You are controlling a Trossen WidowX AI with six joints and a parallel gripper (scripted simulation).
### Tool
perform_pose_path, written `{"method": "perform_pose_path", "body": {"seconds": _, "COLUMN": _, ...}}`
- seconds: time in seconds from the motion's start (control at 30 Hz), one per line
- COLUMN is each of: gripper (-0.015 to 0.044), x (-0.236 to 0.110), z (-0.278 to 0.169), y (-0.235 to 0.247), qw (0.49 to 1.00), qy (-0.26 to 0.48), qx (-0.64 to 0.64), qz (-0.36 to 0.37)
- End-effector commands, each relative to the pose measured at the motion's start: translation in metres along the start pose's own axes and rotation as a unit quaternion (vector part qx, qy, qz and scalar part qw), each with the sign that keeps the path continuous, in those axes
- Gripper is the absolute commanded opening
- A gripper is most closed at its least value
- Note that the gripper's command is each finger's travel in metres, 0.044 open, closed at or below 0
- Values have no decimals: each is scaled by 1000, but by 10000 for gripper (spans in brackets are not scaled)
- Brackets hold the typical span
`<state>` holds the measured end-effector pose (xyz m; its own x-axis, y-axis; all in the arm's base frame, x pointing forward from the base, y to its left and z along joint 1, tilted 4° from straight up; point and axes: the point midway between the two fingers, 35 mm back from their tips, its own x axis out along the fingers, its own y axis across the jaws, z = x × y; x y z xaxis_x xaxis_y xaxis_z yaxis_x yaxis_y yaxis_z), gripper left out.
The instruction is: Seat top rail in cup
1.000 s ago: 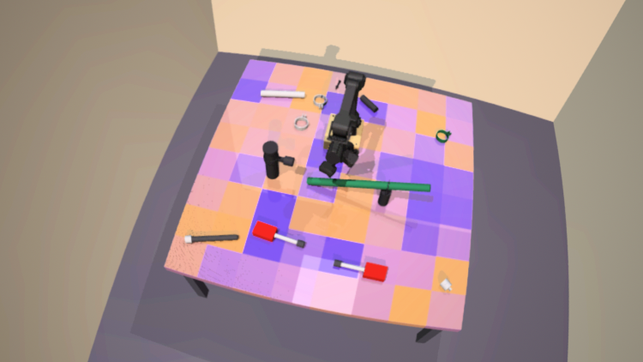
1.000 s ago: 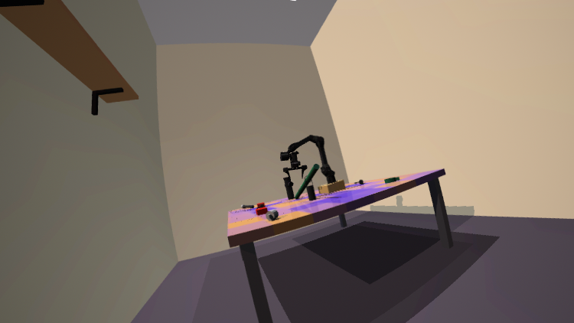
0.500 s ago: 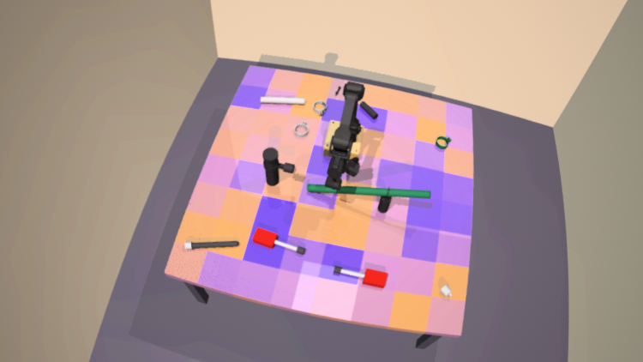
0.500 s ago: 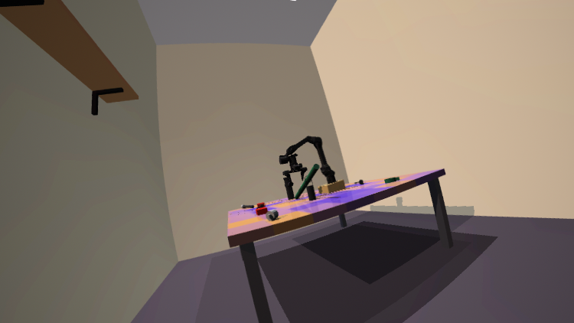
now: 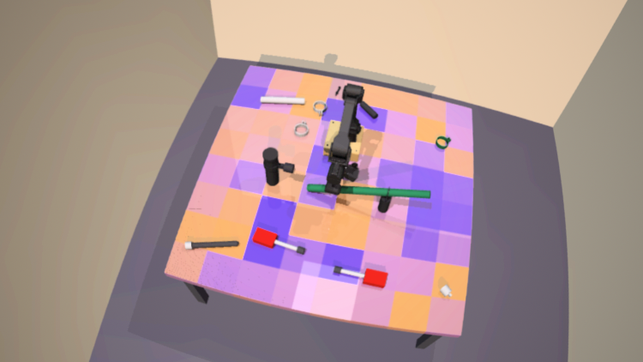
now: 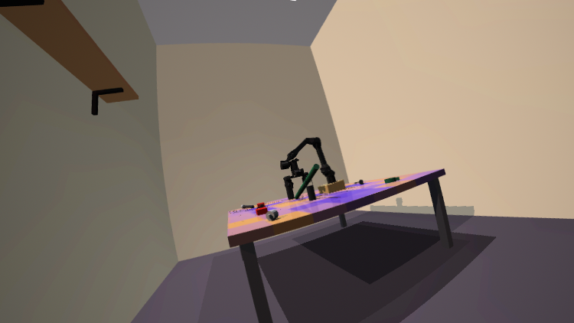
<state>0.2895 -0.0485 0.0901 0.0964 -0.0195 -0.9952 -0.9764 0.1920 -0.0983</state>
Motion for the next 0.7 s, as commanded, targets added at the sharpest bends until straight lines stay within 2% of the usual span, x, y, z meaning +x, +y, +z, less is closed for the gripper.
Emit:
{"method": "perform_pose_path", "body": {"seconds": 0.0, "gripper": 440, "x": 6, "z": 0, "y": 1, "qw": 1000, "qy": 2, "qx": -2, "qz": 3}}
{"method": "perform_pose_path", "body": {"seconds": 0.67, "gripper": 440, "x": 38, "z": -1, "y": 0, "qw": 1000, "qy": 2, "qx": -2, "qz": 3}}
